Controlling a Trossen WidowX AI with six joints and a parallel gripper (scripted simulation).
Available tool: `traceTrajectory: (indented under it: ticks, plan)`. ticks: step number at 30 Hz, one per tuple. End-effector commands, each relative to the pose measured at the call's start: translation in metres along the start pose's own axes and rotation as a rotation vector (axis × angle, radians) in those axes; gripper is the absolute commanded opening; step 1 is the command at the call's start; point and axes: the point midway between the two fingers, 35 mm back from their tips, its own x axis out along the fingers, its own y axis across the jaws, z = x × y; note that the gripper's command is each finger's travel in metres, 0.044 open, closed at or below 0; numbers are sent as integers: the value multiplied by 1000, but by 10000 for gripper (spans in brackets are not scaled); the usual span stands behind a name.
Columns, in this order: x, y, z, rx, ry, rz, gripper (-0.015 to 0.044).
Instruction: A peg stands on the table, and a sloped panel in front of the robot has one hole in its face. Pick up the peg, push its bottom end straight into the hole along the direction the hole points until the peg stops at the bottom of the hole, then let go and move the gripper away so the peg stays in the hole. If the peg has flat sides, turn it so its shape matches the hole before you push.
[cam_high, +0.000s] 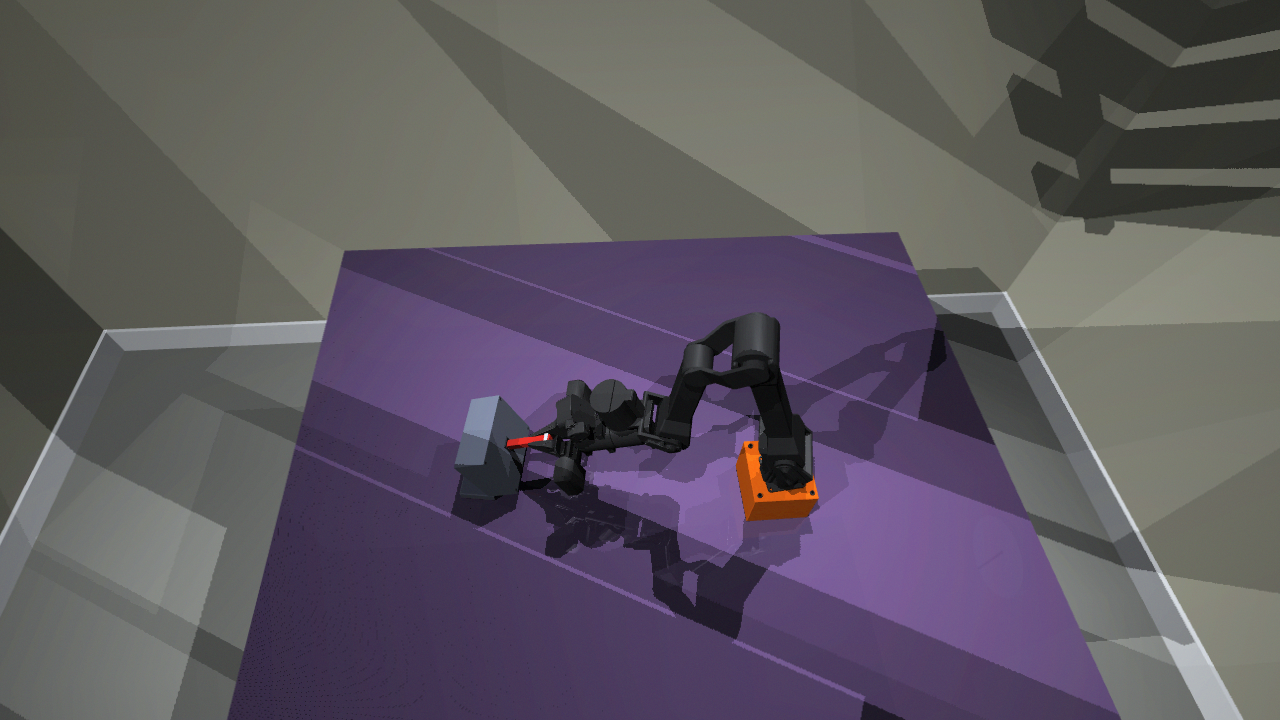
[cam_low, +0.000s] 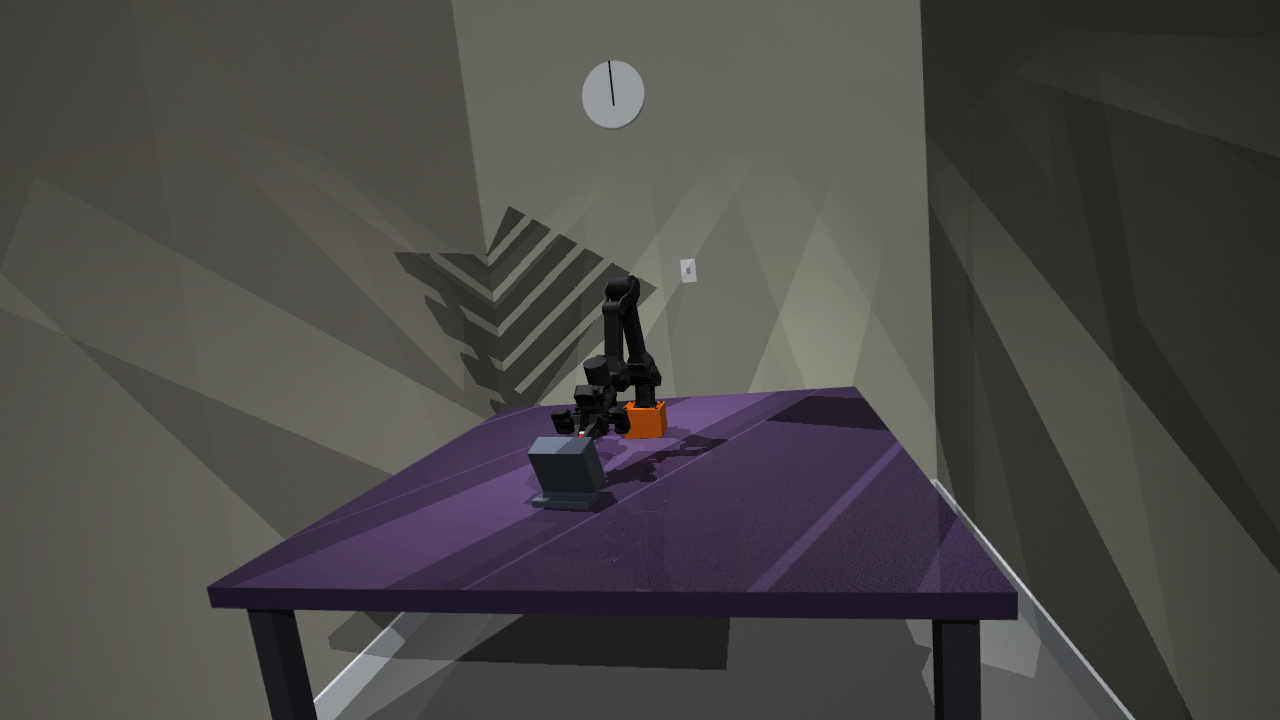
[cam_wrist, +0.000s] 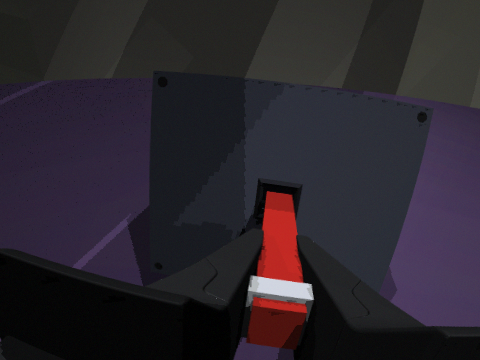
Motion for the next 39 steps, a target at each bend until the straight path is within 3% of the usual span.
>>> traceTrajectory:
  ticks: [1, 39]
  plan:
    - [3, 0, 3, -1, -7, 1, 0]
    - [17, -1, 3, -1, -8, 1, 0]
